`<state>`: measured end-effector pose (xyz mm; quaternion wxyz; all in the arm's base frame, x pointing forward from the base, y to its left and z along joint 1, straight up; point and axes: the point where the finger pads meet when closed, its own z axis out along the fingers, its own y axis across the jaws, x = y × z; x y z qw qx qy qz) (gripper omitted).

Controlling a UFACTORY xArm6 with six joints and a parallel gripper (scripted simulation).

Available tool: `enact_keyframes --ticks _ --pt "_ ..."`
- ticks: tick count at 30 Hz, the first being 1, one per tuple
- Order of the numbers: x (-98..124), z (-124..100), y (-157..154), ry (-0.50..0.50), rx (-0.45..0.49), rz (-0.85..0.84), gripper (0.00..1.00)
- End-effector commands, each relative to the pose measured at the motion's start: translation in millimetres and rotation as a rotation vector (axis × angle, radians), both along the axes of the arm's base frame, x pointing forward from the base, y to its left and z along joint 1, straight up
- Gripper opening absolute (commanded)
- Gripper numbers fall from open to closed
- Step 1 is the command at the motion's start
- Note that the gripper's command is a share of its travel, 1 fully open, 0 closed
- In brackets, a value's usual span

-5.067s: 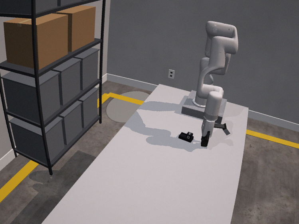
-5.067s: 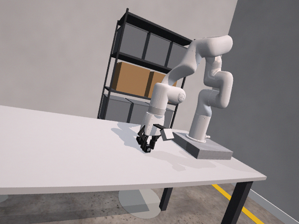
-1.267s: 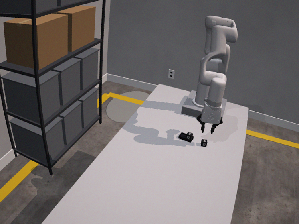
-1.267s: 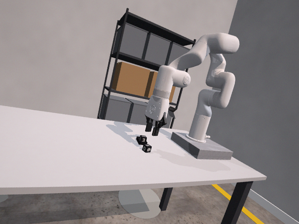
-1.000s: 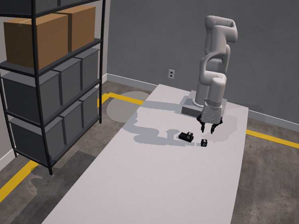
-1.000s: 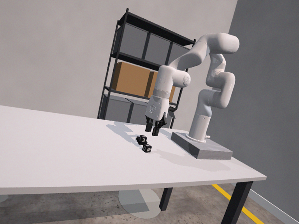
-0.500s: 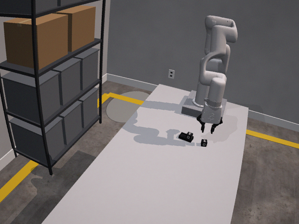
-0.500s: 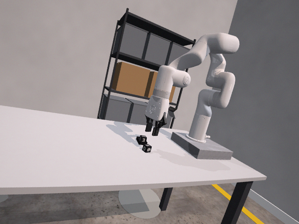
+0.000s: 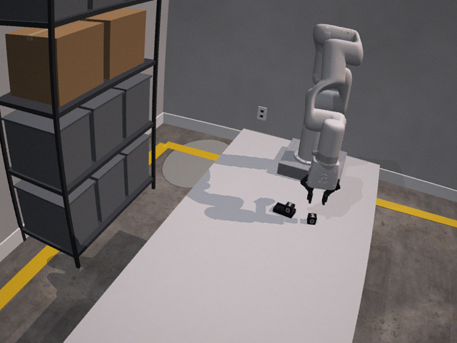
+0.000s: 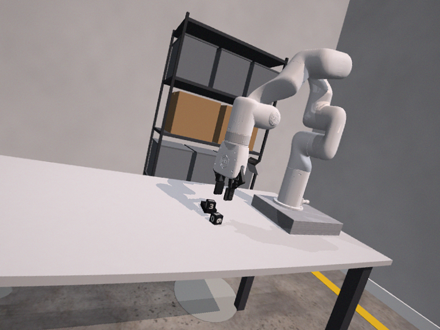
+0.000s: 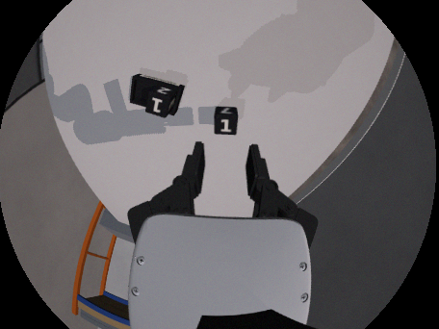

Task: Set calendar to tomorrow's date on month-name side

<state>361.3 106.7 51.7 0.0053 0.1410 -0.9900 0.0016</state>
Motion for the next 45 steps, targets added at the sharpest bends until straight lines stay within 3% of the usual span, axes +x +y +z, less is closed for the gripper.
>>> enact_keyframes --ticks 1,45 --pt "1 0 0 -0.003 0.001 0.000 0.47" --pt "1 -48 -1 -0.003 0.002 0.000 0.47"
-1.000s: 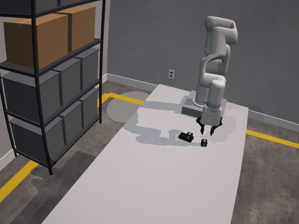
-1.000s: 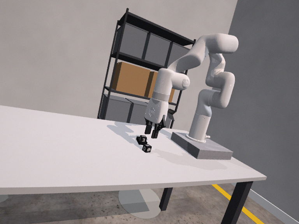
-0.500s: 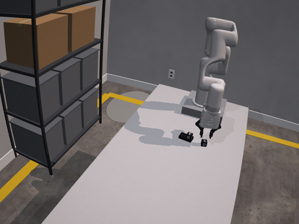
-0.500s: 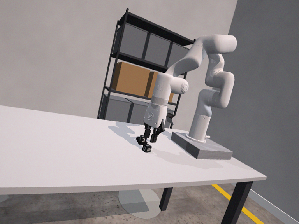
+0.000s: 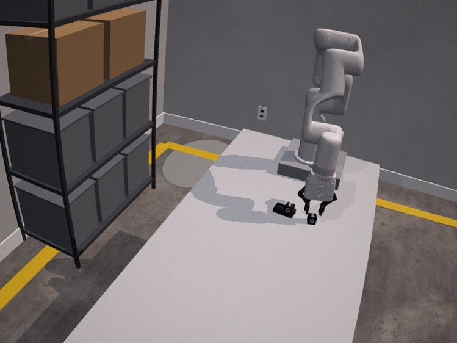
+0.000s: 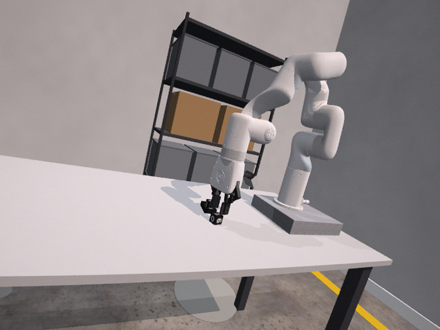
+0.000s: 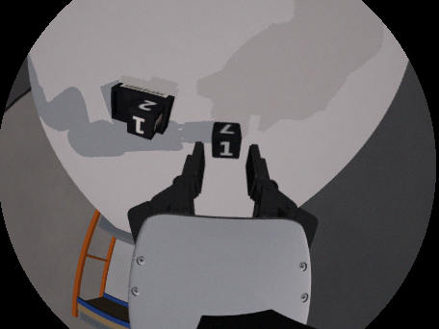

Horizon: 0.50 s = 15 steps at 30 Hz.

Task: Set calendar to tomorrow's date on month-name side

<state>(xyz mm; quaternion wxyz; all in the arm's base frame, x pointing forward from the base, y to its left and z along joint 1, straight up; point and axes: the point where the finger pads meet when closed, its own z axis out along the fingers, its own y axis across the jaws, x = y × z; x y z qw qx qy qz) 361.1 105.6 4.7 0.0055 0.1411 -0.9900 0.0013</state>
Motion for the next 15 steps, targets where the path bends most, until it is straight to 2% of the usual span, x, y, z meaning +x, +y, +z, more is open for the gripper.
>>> enact_keyframes --ticks 1,15 --pt "1.5 -1.4 0.4 -0.004 0.001 0.000 0.47" --pt "1.5 -2.8 0.3 -0.004 0.001 0.000 0.47"
